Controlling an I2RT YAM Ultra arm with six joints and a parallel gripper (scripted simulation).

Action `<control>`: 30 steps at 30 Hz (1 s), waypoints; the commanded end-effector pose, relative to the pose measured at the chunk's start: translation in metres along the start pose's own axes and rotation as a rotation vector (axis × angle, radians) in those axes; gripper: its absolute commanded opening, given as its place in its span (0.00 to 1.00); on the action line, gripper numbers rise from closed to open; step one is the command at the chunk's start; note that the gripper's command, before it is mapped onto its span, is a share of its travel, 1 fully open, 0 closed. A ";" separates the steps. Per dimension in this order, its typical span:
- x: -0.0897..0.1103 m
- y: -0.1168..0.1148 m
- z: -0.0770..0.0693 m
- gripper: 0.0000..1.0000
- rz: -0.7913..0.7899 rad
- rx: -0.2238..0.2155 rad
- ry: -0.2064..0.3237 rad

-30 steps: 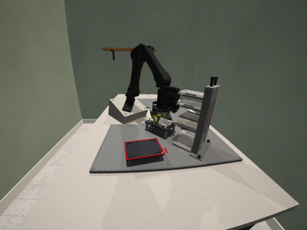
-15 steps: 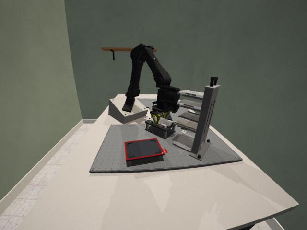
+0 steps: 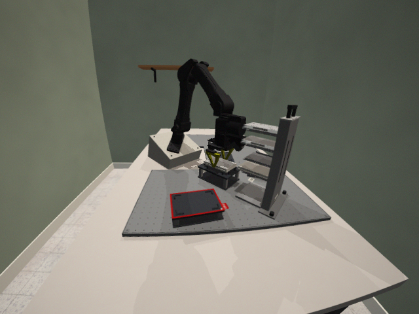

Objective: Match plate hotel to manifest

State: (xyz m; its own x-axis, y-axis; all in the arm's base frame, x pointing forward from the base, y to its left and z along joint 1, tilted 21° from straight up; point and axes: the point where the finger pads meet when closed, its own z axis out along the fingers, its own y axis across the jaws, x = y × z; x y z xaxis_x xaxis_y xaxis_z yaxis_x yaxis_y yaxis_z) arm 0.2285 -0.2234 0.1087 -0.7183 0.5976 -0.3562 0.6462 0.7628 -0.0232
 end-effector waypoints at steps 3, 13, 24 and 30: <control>-0.009 0.002 -0.019 0.85 -0.003 0.005 -0.039; -0.009 0.002 -0.029 0.85 -0.003 0.005 -0.039; -0.009 0.003 -0.039 0.85 -0.003 0.005 -0.039; -0.008 0.003 -0.045 0.85 -0.003 0.005 -0.039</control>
State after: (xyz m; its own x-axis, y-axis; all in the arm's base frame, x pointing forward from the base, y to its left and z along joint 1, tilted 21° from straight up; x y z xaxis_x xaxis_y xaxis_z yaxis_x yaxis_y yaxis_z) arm 0.2217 -0.2166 0.1318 -0.7195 0.5992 -0.3511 0.6463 0.7628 -0.0228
